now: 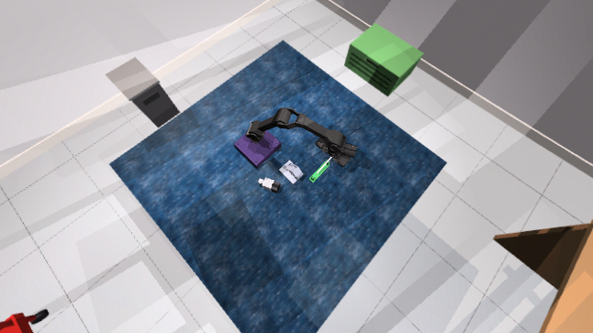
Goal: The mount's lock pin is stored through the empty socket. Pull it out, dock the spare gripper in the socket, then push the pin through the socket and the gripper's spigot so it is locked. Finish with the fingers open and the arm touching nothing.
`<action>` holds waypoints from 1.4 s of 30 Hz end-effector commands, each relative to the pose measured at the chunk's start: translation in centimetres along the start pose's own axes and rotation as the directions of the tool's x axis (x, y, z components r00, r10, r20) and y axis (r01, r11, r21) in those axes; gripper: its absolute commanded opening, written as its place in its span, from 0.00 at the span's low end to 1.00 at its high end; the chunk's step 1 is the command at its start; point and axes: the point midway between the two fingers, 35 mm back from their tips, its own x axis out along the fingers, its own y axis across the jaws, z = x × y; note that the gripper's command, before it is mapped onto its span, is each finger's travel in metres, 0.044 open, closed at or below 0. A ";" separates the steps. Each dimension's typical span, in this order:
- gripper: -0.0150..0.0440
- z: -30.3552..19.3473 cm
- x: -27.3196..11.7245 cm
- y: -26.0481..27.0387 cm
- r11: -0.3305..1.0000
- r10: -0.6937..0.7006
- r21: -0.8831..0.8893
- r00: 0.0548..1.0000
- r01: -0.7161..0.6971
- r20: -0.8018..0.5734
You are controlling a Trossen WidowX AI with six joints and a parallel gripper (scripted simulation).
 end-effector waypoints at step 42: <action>0.56 -4.3 -10.2 -0.1 0.999 -0.045 -0.011 0.997 0.044 -0.059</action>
